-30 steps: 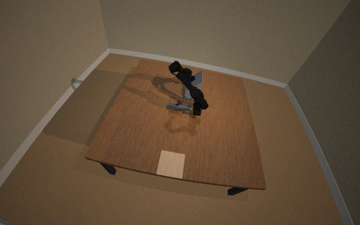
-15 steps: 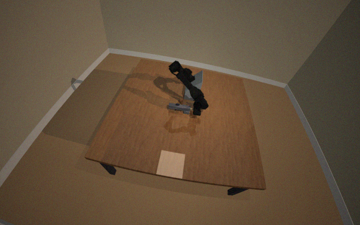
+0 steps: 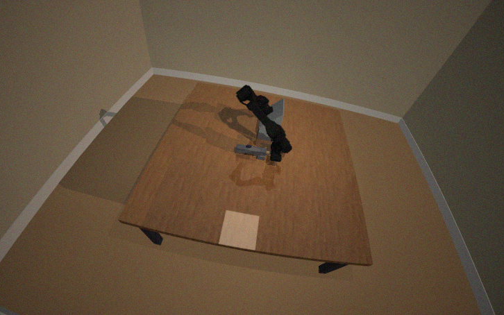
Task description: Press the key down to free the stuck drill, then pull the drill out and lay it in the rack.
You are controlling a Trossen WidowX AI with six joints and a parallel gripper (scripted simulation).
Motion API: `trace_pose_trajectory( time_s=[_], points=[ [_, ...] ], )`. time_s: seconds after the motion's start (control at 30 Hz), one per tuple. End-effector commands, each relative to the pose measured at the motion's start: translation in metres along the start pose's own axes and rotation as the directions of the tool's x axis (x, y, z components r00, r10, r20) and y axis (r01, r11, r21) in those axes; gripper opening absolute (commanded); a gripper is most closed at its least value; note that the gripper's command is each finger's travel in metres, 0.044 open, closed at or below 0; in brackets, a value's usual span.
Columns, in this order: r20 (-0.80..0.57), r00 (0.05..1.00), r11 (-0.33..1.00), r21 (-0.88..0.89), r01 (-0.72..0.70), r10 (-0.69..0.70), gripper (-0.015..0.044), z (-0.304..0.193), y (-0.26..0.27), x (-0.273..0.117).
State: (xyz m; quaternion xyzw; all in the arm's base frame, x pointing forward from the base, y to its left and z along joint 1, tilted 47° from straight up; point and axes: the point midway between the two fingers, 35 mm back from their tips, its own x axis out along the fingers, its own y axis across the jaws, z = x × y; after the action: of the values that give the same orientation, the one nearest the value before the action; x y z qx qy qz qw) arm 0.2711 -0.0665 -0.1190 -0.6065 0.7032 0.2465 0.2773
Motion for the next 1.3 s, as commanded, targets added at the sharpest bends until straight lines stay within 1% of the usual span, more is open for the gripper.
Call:
trace_pose_trajectory(
  time_s=[0.0,0.43,1.27],
  points=[
    [-0.001,1.0,1.0,0.003,0.004,-0.004,0.0,0.0,-0.001,-0.002],
    [-0.001,1.0,1.0,0.003,0.004,-0.004,0.0,0.001,-0.001,-0.002],
    [0.001,1.0,1.0,0.004,0.005,-0.005,0.0,0.031,-0.001,-0.003]
  ],
)
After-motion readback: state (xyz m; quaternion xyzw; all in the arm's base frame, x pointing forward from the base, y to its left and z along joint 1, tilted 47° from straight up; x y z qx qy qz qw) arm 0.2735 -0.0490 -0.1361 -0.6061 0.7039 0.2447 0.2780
